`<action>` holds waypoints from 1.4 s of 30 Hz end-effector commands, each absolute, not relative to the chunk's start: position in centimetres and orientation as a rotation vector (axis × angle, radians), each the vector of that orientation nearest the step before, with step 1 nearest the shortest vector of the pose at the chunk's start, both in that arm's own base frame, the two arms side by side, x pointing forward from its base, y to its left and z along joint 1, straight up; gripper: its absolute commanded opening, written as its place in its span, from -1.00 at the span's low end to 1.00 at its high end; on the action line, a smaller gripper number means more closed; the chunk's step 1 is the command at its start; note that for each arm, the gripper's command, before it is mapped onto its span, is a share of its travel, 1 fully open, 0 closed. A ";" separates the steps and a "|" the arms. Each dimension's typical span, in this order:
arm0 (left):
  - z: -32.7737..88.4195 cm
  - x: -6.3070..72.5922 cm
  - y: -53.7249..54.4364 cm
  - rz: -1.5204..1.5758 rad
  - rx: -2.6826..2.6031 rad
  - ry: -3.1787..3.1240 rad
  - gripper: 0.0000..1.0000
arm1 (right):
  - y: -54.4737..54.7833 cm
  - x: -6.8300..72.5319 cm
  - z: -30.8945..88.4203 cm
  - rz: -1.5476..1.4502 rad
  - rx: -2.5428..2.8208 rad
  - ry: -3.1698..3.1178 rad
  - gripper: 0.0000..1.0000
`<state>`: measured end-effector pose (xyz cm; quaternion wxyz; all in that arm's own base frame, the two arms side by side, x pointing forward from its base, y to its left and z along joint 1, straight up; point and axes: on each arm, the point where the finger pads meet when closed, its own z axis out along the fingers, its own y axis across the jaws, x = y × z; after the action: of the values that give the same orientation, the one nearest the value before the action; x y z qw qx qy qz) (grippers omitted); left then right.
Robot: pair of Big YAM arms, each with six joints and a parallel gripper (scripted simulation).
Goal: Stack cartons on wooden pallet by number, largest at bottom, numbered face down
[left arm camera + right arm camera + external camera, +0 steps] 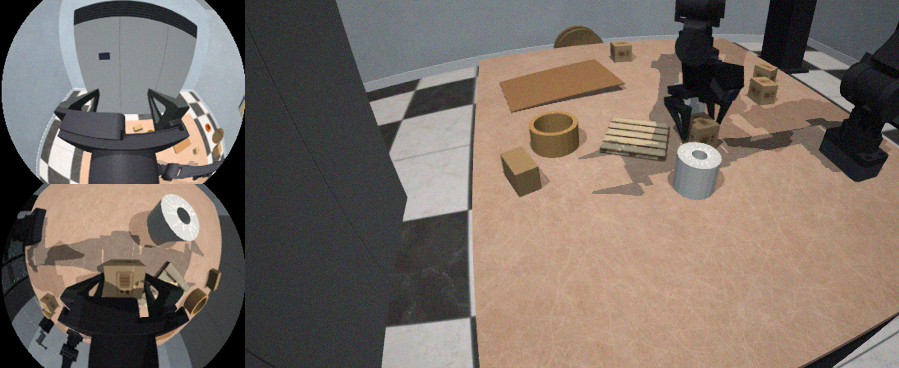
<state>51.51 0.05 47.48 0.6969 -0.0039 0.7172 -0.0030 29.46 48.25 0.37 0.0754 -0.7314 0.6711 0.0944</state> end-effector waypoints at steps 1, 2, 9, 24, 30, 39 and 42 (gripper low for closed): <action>49.8 51.8 0.0 0.000 0.000 1.560 1.00 | 50.1 29.8 0.2 0.288 -2.173 1.996 0.58; 49.8 51.8 0.0 0.000 0.000 1.560 1.00 | 50.1 29.7 0.0 0.288 -2.173 1.995 0.58; 49.8 51.8 0.0 0.000 0.000 1.560 1.00 | 50.0 30.1 -0.6 0.287 -2.165 2.003 0.58; 49.8 51.8 0.0 0.000 0.000 1.560 1.00 | 50.3 30.3 1.5 0.292 -2.141 1.976 0.34; 49.8 51.8 0.0 0.000 0.000 1.560 1.00 | 50.1 30.2 1.9 0.294 -2.136 1.971 0.20; 49.8 51.8 0.0 0.000 0.000 1.560 1.00 | 49.7 30.0 1.8 0.293 -2.137 1.973 -0.22; 49.8 51.8 0.0 0.000 0.000 1.560 1.00 | 48.8 29.4 1.0 0.290 -2.150 1.990 -0.68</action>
<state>51.51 0.05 47.48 0.6969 -0.0039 0.7172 -0.0030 29.50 48.70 -0.92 0.0788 -0.7315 0.6707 0.0948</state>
